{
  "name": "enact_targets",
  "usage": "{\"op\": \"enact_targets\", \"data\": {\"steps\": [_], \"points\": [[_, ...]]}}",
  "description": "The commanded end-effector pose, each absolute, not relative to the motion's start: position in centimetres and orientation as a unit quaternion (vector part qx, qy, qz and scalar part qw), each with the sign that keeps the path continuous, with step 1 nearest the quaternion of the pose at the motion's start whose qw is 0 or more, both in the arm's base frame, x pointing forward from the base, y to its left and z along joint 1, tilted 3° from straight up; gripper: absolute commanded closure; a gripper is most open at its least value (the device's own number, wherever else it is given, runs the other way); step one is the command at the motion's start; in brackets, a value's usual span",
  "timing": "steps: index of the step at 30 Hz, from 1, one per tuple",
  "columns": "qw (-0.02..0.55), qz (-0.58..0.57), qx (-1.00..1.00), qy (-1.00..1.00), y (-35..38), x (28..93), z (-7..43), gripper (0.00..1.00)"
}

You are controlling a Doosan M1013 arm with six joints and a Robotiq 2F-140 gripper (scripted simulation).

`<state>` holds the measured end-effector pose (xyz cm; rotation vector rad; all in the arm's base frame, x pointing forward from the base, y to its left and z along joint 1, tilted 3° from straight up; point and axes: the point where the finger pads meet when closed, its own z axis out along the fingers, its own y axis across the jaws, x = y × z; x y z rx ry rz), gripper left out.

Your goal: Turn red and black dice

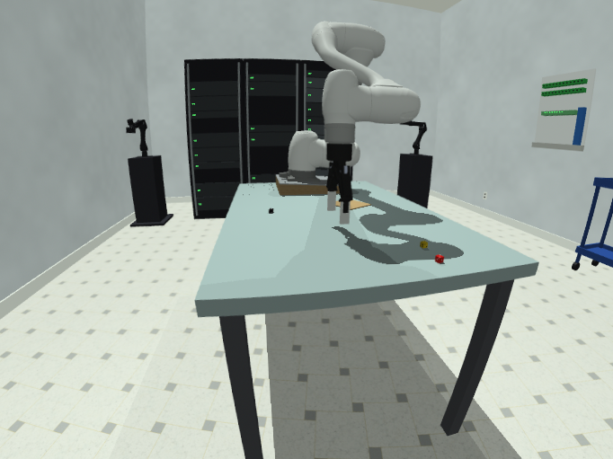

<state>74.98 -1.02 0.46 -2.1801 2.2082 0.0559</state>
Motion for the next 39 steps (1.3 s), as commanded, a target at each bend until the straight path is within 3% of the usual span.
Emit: {"op": "enact_targets", "data": {"steps": [1, 18, 39], "points": [[0.018, 0.019, -0.702, 0.712, 1.4, 78.6, 0.5, 0.00], [0.018, 0.019, -0.702, 0.712, 9.4, 89.6, 0.9, 0.00], [0.018, 0.019, -0.702, 0.712, 15.0, 97.1, 1.2, 0.00]]}}
